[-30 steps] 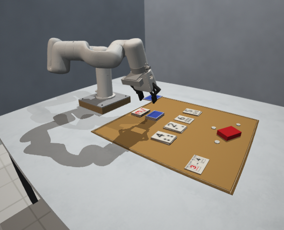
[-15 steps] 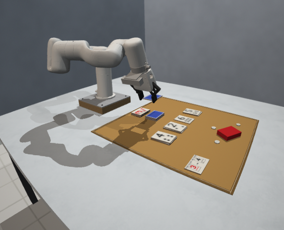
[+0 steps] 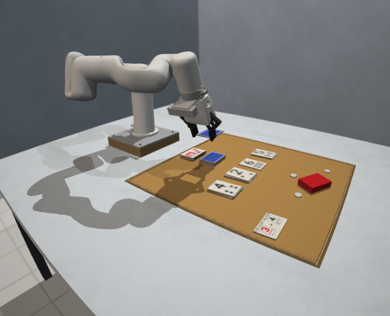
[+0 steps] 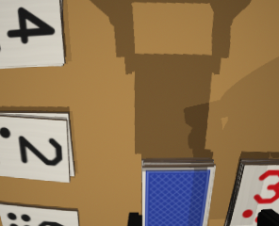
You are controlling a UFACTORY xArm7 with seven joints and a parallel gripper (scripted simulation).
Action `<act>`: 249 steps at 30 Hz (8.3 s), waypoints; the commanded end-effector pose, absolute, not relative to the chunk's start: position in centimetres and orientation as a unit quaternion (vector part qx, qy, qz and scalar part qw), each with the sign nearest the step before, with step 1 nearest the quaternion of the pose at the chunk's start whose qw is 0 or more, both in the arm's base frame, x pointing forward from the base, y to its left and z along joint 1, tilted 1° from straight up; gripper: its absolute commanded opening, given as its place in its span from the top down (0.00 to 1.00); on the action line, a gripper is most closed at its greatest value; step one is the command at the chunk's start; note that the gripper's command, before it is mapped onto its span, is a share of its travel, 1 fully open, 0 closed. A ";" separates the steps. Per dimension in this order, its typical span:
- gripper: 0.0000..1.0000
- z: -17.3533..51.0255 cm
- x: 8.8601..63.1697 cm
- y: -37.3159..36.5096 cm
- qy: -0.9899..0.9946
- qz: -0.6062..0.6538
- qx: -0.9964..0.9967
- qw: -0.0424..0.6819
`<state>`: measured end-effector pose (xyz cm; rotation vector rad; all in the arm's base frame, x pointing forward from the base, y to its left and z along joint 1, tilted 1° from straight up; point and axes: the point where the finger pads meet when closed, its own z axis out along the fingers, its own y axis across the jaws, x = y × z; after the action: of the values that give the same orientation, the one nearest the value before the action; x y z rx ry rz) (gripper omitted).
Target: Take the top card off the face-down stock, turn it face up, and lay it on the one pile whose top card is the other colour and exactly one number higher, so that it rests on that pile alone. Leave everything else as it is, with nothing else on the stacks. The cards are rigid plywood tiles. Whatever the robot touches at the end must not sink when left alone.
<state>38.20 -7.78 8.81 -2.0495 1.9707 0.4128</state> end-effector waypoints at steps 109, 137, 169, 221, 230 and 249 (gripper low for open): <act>0.26 9.0 37.8 8.2 0.692 -0.036 -0.720 -0.031; 0.26 8.5 37.7 9.3 0.640 -0.284 -0.664 -0.263; 0.26 7.7 37.7 9.7 0.553 -0.443 -0.573 -0.412; 0.26 7.3 37.7 9.7 0.541 -0.459 -0.561 -0.426; 0.26 6.5 37.7 9.5 0.541 -0.459 -0.561 -0.426; 0.26 5.0 37.6 9.3 0.541 -0.459 -0.561 -0.426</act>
<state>37.58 9.25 5.11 -2.4987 2.4055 -2.0417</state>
